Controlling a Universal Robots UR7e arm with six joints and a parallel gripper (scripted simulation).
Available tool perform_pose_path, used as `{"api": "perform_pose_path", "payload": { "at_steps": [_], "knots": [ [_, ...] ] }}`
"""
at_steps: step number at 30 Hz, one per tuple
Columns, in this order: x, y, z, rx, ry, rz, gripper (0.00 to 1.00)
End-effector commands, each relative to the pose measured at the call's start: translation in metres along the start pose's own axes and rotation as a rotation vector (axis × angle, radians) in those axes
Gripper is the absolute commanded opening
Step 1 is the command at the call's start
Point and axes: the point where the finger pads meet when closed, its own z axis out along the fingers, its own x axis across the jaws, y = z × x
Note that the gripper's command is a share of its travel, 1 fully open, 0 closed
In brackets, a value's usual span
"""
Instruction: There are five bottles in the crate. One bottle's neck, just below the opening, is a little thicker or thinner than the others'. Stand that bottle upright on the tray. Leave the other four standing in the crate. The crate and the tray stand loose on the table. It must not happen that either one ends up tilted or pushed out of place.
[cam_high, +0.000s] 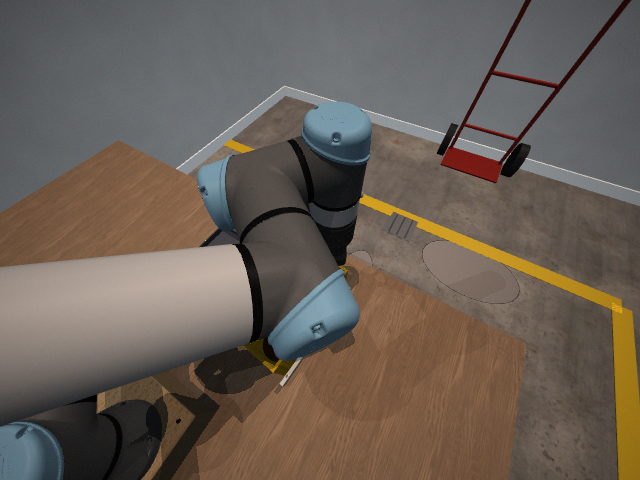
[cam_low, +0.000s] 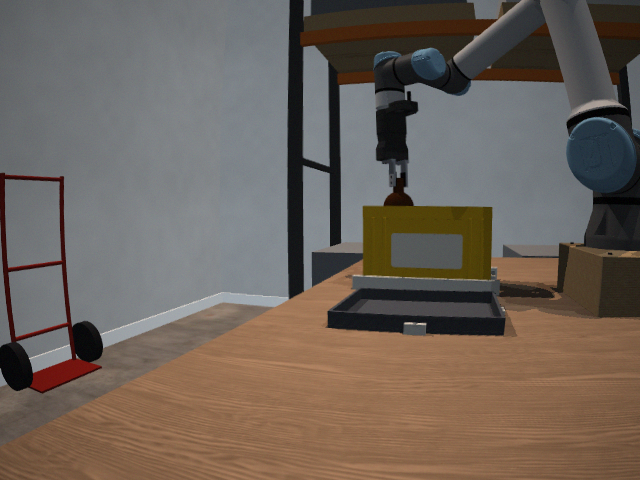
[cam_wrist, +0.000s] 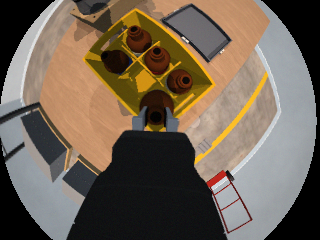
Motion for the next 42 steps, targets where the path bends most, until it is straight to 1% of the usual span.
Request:
{"api": "perform_pose_path", "payload": {
  "at_steps": [1,15,26,42],
  "knots": [
    [0.0,0.0,-0.001,-0.002,0.001,0.0,0.0],
    [0.0,0.0,-0.005,-0.002,0.001,0.0,0.0],
    [0.0,0.0,-0.014,-0.002,0.001,0.0,0.0],
    [0.0,0.0,-0.032,-0.002,0.001,0.0,0.0]
  ]
}}
